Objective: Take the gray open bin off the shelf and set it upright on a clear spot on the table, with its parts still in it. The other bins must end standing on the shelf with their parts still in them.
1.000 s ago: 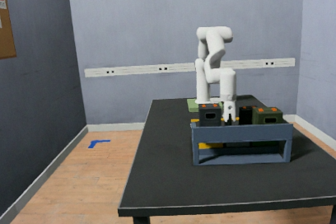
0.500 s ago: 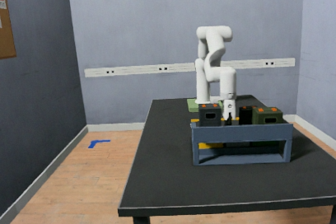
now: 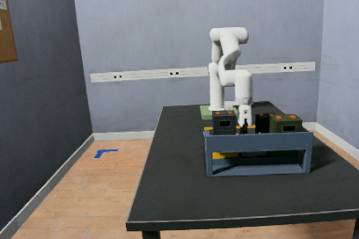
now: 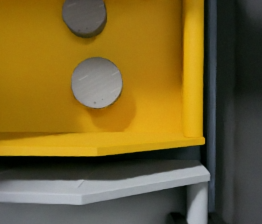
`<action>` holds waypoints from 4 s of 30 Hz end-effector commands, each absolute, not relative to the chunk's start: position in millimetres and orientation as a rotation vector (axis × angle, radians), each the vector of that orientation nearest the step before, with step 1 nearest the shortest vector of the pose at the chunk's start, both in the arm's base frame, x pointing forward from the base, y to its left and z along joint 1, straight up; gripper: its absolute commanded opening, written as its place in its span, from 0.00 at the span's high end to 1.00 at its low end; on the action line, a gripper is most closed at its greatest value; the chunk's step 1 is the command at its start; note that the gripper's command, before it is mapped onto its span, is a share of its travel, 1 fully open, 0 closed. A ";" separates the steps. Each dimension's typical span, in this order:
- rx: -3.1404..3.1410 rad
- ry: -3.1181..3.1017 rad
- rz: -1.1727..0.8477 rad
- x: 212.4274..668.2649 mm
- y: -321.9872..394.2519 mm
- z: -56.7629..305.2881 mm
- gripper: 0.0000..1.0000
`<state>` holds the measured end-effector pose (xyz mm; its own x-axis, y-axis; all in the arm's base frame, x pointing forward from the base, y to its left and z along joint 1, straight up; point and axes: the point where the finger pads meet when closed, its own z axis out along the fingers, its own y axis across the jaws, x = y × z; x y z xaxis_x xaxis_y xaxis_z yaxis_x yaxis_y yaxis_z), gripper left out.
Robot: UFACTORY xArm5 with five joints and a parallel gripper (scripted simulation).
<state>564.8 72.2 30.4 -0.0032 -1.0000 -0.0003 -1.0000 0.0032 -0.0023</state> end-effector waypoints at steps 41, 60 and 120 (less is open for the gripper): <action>-2.215 2.222 -0.012 557.9 72.5 43.7 1.00; -2.215 2.222 -0.012 525.3 72.6 43.4 1.00; -2.216 2.223 -0.011 426.7 73.0 42.4 1.00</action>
